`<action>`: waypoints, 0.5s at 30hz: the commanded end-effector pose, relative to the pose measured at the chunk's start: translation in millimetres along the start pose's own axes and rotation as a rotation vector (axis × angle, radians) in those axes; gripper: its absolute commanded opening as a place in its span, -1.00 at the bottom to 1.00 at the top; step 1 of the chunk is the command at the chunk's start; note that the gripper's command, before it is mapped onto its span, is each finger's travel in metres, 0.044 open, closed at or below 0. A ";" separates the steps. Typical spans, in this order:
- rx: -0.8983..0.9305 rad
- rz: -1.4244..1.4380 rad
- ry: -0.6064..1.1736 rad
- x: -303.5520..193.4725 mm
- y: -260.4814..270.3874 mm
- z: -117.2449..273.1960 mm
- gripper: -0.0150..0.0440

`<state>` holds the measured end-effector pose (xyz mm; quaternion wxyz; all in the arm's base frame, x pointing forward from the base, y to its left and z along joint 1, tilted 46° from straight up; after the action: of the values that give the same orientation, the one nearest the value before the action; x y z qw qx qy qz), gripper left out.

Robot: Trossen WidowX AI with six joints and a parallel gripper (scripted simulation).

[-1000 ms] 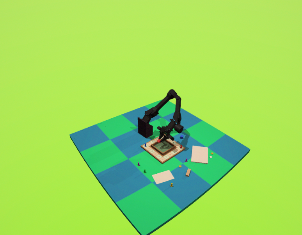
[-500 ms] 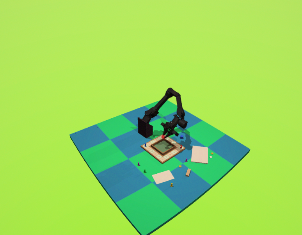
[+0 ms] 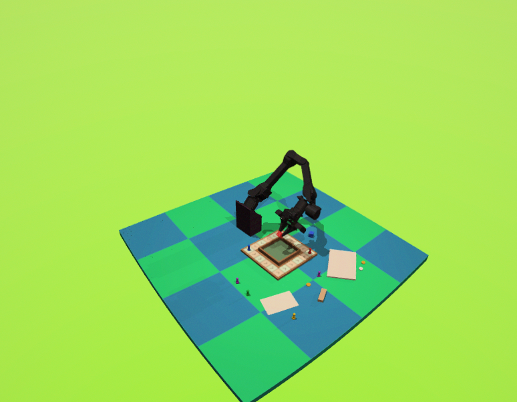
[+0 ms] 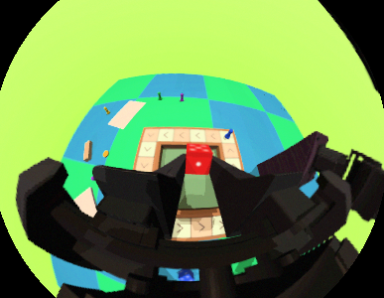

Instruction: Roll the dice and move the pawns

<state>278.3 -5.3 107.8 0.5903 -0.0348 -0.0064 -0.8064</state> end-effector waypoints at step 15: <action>0.003 0.001 -0.005 26.7 5.9 24.3 0.58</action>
<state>277.0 -11.6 113.1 0.5957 -0.0424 0.0001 -0.8021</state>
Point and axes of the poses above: the point midway between the two fingers, 35 mm back from their tips, its own z axis back along the fingers, its own y axis across the jaws, x = y × z, the point moved 10 cm from there along z, back along the fingers, and after that the axes turned 12 degrees about -z, right-handed, at the moved point
